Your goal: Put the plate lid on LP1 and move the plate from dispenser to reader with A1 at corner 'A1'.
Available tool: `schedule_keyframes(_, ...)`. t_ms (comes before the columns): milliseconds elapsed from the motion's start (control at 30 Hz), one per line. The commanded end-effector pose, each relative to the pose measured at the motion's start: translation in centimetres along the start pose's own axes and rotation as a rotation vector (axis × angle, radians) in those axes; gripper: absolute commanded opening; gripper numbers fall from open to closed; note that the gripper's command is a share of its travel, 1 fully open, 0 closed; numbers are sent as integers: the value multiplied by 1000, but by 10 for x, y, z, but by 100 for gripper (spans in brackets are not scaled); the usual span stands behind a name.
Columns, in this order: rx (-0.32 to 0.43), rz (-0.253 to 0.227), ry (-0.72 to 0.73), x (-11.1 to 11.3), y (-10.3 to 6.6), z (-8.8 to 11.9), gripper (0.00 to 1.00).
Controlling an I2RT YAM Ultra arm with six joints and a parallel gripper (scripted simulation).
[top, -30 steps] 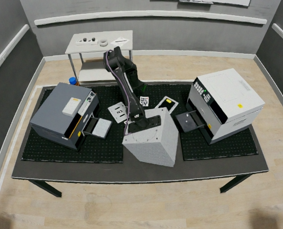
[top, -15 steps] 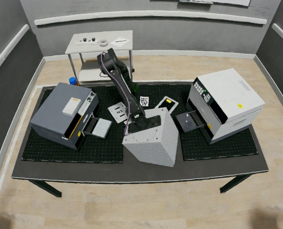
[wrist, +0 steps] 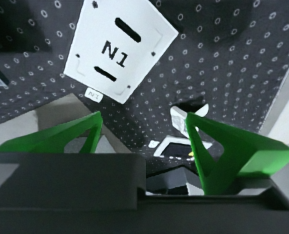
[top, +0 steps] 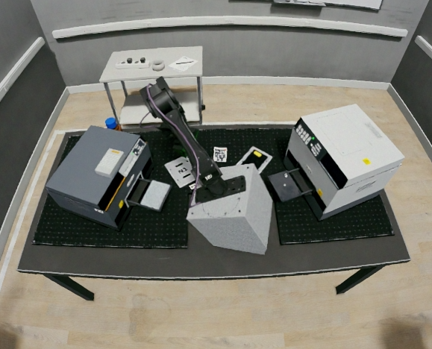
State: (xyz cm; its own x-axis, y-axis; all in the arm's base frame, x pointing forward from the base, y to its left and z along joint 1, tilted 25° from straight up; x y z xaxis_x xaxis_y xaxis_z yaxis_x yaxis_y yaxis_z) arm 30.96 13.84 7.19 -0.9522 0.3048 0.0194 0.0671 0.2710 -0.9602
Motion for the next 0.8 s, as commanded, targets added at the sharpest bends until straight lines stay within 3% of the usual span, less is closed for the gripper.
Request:
schedule_keyframes(0, -2, 16, -115, 13, -6, -6, 100)
schedule_keyframes(767, -13, 30, -564, 86, -23, -42, 100)
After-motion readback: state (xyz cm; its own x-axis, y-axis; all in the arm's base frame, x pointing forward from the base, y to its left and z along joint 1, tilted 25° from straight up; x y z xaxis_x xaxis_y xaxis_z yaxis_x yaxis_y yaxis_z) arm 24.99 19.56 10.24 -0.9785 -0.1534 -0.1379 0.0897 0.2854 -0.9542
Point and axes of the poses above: the point where the finger pads meet when closed, its own y axis out along the fingers, its own x axis across the jaws, z = x × y, the point moved 9 cm from there along -y, back along the fingers, and after that the axes turned 4 degrees about -y, right-handed, at the moved point
